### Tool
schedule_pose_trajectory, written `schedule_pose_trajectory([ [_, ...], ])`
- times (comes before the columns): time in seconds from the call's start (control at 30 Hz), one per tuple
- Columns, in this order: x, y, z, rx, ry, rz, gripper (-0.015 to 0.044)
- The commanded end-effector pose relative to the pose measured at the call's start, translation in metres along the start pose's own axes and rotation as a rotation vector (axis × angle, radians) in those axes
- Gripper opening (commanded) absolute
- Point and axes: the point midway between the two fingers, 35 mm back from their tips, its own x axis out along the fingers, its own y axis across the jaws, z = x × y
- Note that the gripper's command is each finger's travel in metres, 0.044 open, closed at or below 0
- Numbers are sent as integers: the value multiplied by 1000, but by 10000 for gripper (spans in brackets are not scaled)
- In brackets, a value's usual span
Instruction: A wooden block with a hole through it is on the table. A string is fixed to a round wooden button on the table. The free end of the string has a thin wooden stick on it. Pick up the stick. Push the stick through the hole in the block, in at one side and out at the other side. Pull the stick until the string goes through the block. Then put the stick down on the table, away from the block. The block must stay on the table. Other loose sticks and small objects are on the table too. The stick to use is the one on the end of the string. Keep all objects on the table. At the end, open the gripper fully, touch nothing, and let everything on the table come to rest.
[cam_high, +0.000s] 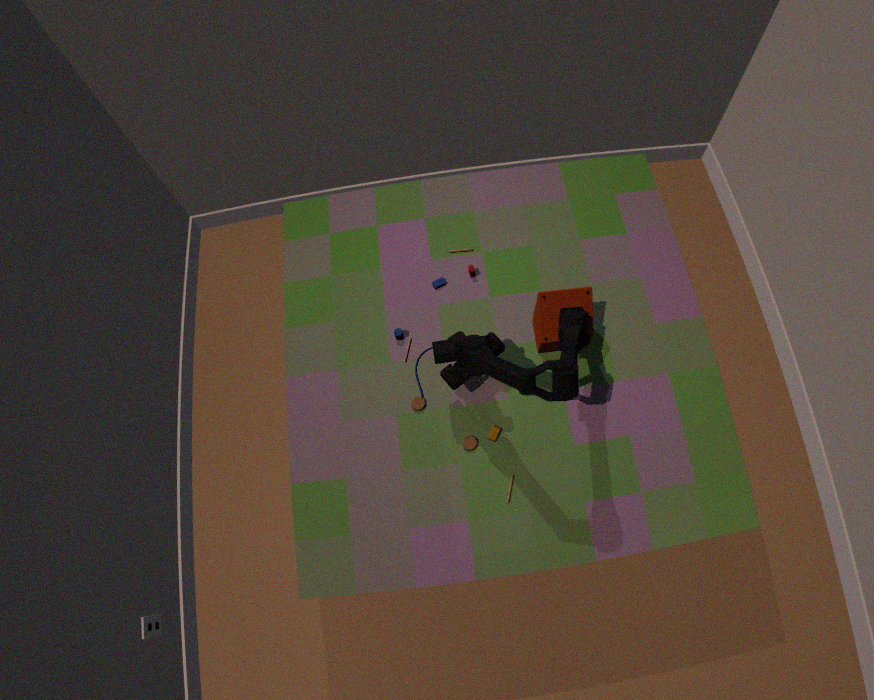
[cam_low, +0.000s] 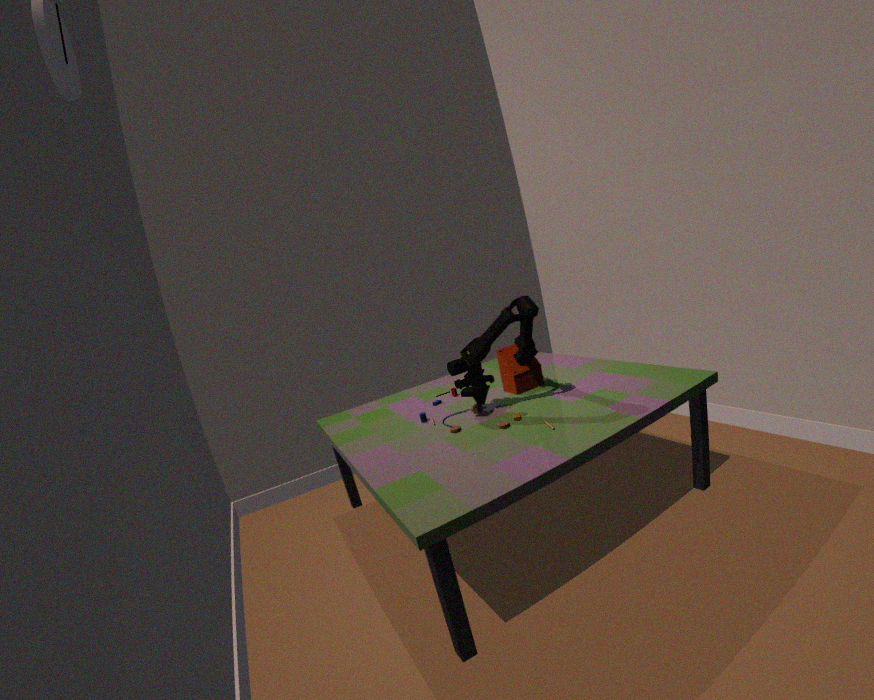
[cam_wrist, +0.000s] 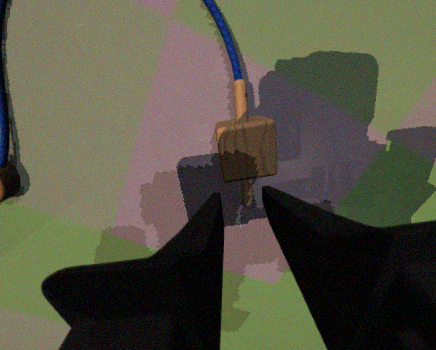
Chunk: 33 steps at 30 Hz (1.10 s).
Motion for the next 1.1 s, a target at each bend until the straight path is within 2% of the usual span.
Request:
schedule_pose_trajectory([
  [0.0,9,-4,-1,14,12,-8,121],
  [0.67,21,-5,-3,14,15,-6,121],
  [0.83,20,-4,-3,7,9,-5,0],
  [1.07,20,-4,-3,7,9,-5,0],
])
